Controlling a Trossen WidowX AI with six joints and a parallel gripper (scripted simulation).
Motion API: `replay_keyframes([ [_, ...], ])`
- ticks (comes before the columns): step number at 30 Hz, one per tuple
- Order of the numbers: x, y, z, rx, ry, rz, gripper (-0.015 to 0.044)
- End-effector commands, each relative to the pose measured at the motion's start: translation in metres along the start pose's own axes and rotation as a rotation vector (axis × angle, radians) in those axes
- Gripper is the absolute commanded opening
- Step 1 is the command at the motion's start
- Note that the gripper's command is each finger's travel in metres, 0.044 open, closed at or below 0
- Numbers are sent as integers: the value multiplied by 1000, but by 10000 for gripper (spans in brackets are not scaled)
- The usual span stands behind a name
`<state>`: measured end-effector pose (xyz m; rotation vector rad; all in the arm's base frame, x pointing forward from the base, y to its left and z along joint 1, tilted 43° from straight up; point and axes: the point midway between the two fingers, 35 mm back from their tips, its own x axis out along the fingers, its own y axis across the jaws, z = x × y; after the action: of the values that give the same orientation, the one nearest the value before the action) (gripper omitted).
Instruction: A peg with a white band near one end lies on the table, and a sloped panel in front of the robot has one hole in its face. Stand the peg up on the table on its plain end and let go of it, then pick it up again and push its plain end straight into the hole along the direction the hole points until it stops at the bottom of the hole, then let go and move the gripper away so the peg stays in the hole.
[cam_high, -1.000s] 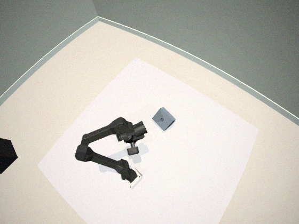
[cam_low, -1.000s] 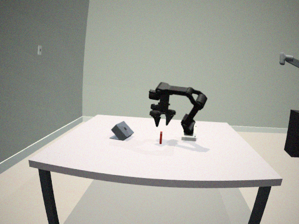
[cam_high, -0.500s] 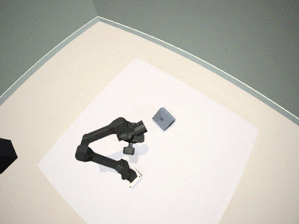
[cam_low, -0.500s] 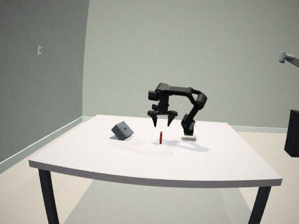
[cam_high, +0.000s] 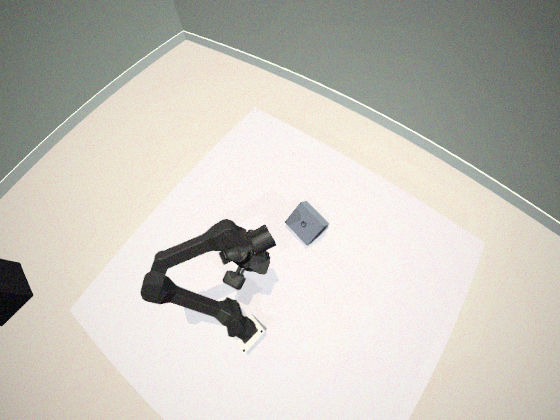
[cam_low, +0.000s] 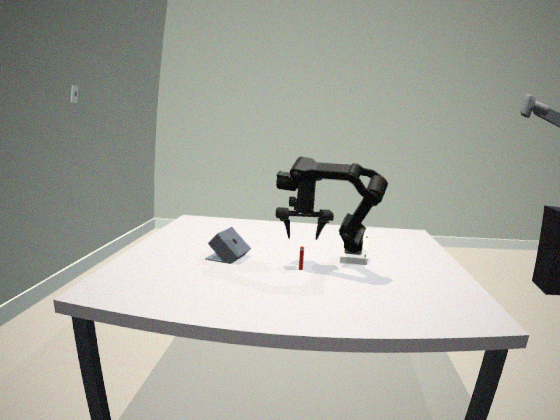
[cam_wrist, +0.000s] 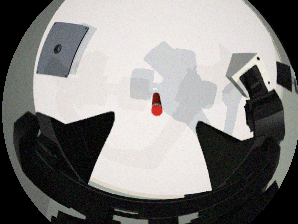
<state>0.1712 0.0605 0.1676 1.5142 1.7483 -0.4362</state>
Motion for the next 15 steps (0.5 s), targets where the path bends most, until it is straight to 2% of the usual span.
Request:
replay_keyframes([
  [1,2,0,0,77,-3,-7,440],
  [15,6,0,0,396,-8,-16,440],
])
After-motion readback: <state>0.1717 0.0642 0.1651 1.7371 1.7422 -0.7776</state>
